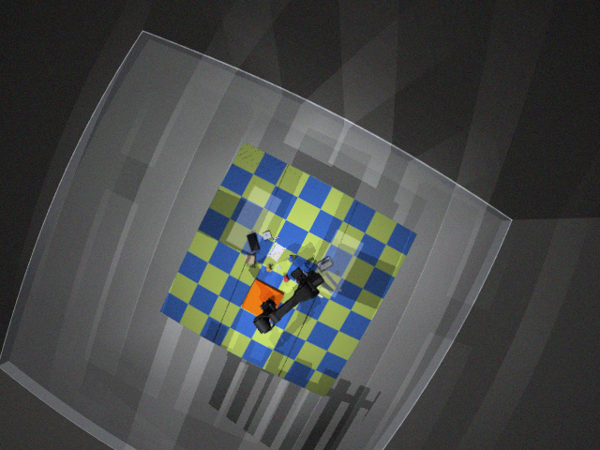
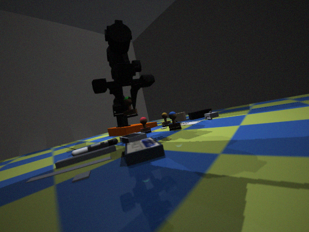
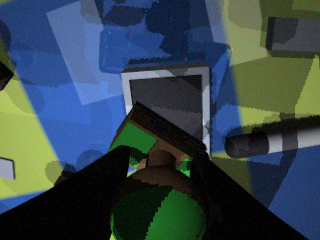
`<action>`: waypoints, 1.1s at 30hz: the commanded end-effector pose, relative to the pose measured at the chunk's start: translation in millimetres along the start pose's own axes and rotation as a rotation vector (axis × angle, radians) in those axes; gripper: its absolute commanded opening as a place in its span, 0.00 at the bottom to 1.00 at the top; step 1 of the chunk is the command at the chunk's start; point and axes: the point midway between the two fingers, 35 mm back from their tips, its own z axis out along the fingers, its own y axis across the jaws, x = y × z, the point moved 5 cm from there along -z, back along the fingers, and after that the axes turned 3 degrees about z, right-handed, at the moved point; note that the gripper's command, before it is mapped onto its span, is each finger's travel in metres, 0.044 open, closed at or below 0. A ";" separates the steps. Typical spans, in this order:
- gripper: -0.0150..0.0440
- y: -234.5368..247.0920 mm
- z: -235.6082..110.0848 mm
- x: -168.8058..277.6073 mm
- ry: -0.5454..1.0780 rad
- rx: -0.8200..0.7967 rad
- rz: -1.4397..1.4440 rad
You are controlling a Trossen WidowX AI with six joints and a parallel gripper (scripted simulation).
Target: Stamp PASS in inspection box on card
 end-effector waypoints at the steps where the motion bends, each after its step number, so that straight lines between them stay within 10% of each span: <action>1: 0.25 -6.4 3.5 16.2 0.004 -0.003 -0.002; 33: 0.25 -9.0 22.3 20.9 0.004 -0.004 -0.001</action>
